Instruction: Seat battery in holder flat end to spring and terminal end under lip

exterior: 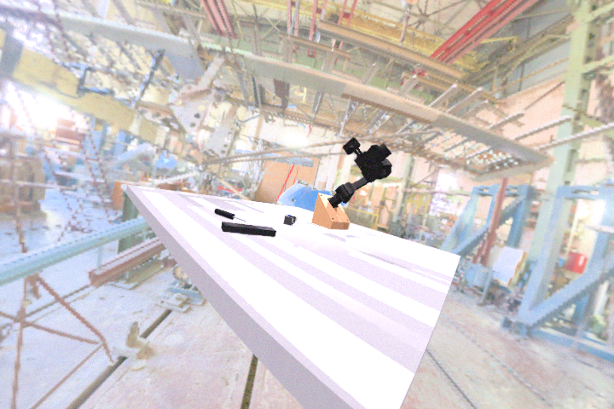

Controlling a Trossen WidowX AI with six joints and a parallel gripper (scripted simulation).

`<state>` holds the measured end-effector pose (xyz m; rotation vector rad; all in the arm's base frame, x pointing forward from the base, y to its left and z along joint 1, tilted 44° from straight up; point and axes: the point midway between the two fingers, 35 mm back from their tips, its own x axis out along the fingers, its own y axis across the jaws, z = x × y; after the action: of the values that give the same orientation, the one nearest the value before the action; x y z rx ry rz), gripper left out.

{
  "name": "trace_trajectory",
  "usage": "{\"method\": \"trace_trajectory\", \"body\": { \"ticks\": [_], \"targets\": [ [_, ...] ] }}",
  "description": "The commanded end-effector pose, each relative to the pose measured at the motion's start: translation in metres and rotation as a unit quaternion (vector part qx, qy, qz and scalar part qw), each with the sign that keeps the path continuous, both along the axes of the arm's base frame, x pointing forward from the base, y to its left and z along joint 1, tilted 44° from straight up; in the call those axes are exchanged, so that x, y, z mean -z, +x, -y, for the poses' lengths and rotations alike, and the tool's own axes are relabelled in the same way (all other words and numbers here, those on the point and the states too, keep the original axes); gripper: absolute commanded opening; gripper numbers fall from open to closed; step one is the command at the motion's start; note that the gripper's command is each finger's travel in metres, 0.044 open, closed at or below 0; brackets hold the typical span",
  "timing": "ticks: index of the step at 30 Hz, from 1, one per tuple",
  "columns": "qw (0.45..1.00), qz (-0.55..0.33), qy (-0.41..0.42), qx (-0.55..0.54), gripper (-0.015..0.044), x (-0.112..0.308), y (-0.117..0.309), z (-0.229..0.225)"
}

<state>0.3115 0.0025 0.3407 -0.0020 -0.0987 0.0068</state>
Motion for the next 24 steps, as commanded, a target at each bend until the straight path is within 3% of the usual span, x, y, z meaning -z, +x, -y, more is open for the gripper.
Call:
{"method": "trace_trajectory", "body": {
  "ticks": [1,6,10,15,21,24],
  "targets": [
    [1.0,-0.004,-0.003,0.002,0.0374,0.002,0.001,0.001],
    [0.993,-0.087,-0.073,0.031,0.0243,0.045,0.02,0.024],
    [0.962,-0.197,-0.188,0.016,0.024,0.104,0.039,0.044],
    [0.929,-0.277,-0.244,-0.018,0.024,0.157,0.046,0.062],
    [0.861,-0.374,-0.327,-0.105,0.024,0.232,0.04,0.084],
    [0.802,-0.417,-0.38,-0.195,0.024,0.28,0.025,0.094]
  ]
}}
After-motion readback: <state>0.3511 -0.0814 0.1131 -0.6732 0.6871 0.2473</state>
